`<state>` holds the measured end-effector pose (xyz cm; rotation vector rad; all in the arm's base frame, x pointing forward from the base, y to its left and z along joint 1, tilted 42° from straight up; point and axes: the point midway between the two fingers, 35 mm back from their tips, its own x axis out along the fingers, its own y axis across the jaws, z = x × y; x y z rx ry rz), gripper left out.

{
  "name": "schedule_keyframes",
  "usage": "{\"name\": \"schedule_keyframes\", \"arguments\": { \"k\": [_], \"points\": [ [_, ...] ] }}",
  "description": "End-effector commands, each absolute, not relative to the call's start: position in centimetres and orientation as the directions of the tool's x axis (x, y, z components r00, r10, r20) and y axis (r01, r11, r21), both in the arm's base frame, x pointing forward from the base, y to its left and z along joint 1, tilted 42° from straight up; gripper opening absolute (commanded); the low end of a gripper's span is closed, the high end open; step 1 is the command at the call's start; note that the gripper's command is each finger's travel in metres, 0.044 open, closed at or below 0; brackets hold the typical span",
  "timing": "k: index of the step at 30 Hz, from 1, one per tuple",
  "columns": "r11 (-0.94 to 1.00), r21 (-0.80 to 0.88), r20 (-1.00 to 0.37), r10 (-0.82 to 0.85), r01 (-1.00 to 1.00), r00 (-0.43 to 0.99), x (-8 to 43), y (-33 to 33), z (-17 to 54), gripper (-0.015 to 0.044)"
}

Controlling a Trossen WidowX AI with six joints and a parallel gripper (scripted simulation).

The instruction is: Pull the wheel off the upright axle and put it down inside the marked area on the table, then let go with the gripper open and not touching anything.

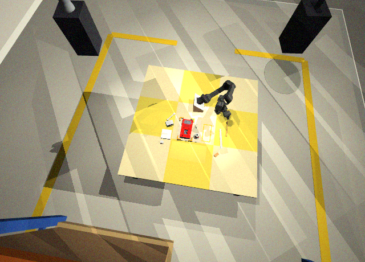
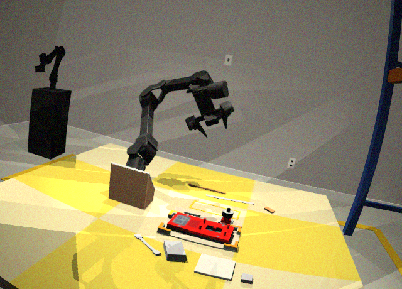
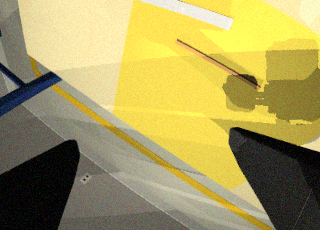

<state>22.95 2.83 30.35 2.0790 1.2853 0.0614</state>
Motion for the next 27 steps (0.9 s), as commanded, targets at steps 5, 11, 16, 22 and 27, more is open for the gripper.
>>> {"name": "schedule_keyframes", "arguments": {
  "k": [5, 11, 16, 22, 27],
  "points": [
    [-0.159, 0.64, -0.363, 0.799, 0.752, 0.479, 25.0, 1.5, 28.3, 0.03],
    [0.072, 0.722, -0.469, 0.782, 0.688, 0.411, 28.4, -0.5, 24.2, 0.03],
    [0.272, 0.751, -0.55, 0.762, 0.602, 0.342, 30.9, -1.9, 20.1, 0.03],
    [0.494, 0.741, -0.638, 0.728, 0.455, 0.249, 33.3, -3.4, 14.7, 0.03],
    [0.645, 0.705, -0.702, 0.693, 0.295, 0.163, 34.8, -4.4, 9.8, 0.03]
  ]
}}
